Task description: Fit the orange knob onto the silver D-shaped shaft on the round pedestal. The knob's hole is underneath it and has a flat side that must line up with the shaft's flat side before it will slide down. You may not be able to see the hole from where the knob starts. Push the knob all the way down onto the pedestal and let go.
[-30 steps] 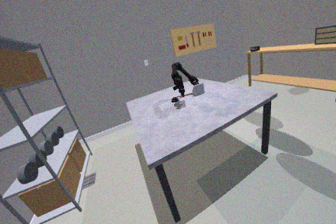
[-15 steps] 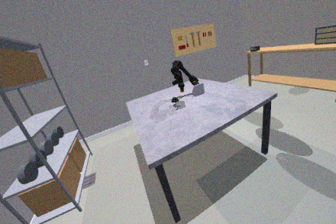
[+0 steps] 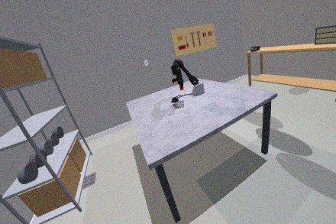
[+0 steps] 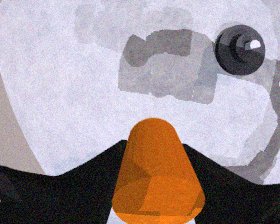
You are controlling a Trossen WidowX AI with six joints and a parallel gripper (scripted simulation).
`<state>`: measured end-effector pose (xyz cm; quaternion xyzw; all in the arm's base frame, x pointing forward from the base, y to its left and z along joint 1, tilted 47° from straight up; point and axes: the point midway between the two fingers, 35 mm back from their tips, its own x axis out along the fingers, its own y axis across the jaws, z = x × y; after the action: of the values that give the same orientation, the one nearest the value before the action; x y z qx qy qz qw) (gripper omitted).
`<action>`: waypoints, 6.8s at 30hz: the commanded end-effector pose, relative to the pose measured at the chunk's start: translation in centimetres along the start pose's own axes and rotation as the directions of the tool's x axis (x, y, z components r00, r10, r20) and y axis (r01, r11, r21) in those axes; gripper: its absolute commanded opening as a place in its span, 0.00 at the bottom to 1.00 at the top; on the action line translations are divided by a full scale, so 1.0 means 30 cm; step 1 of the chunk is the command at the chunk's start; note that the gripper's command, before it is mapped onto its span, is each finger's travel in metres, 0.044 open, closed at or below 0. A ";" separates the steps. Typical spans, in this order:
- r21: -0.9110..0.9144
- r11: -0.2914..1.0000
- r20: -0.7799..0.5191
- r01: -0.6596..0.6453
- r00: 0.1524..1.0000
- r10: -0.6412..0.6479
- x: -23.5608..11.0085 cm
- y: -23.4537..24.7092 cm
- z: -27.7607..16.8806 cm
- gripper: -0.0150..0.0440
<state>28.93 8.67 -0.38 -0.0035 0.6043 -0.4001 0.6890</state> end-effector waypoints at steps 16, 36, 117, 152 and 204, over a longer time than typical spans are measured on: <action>-0.002 0.922 -0.006 -0.386 0.922 0.386 -0.129 0.003 0.001 0.25; -0.007 0.745 -0.004 -0.667 0.745 0.667 -0.238 0.004 0.003 0.25; 0.000 0.988 -0.007 -0.155 0.988 0.155 -0.023 0.013 0.001 0.25; 0.003 0.980 0.005 0.201 0.980 -0.201 0.373 -0.007 0.030 0.25; 0.004 0.976 0.004 0.219 0.976 -0.219 0.259 0.023 0.027 1.00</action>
<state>29.65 3.70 -7.89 -0.0720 0.5966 -0.4702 0.6464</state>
